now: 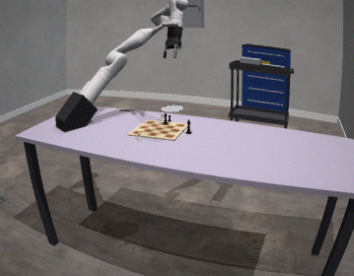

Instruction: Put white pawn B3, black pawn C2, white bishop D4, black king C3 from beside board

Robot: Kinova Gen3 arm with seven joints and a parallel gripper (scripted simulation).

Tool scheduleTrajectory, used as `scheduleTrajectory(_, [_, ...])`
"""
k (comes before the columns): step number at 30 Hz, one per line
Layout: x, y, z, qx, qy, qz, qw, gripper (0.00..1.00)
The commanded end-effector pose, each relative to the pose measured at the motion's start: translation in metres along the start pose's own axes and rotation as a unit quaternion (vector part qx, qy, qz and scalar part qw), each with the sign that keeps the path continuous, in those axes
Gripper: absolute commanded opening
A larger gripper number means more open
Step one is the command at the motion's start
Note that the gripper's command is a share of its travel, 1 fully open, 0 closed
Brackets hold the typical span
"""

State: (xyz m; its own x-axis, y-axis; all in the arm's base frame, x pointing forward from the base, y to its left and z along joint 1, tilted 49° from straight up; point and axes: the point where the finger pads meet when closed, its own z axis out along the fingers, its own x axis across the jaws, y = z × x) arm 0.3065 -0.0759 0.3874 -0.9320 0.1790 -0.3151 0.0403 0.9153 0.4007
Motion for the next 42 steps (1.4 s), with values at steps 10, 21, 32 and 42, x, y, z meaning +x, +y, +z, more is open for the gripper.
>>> scheduleTrajectory(10, [-0.002,-0.013,0.004,-0.010,0.002,0.007,1.000,1.00])
scheduleTrajectory(21, [-0.004,-0.024,0.009,-0.016,0.005,0.012,1.000,1.00])
scheduleTrajectory(32, [-0.006,-0.036,0.015,-0.022,0.007,0.016,1.000,1.00])
scheduleTrajectory(42, [-0.008,-0.047,0.021,-0.029,0.010,0.021,0.999,1.00])
